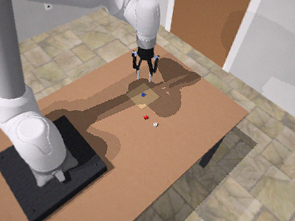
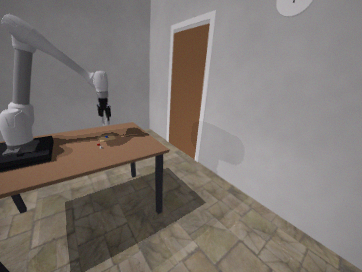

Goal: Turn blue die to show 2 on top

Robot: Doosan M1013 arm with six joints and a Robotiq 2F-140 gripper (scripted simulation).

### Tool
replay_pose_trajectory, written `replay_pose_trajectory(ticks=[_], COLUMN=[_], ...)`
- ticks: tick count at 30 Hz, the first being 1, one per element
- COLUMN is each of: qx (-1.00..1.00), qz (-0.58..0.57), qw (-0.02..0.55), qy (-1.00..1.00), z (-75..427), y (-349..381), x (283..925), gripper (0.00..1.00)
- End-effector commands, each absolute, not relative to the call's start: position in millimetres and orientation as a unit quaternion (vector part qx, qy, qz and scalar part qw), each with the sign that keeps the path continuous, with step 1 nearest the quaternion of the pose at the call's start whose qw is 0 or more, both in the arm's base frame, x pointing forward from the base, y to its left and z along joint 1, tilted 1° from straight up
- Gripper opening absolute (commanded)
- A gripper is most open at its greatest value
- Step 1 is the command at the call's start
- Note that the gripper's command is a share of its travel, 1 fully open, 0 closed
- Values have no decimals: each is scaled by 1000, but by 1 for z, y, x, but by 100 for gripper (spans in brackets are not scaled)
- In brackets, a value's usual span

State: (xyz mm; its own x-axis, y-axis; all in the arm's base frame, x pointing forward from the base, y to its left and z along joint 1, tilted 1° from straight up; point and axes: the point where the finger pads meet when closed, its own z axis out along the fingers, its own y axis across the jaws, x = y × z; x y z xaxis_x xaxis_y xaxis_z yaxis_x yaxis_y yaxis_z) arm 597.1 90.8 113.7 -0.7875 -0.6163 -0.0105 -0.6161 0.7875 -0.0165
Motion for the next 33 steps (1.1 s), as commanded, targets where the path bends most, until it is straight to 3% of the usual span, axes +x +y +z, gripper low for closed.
replay_pose_trajectory(ticks=[1,33], qx=[-326,-326], qz=[-6,-6], qw=[8,8], qy=[945,945], z=[114,149], y=[91,91], x=[597,596], gripper=[100,100])
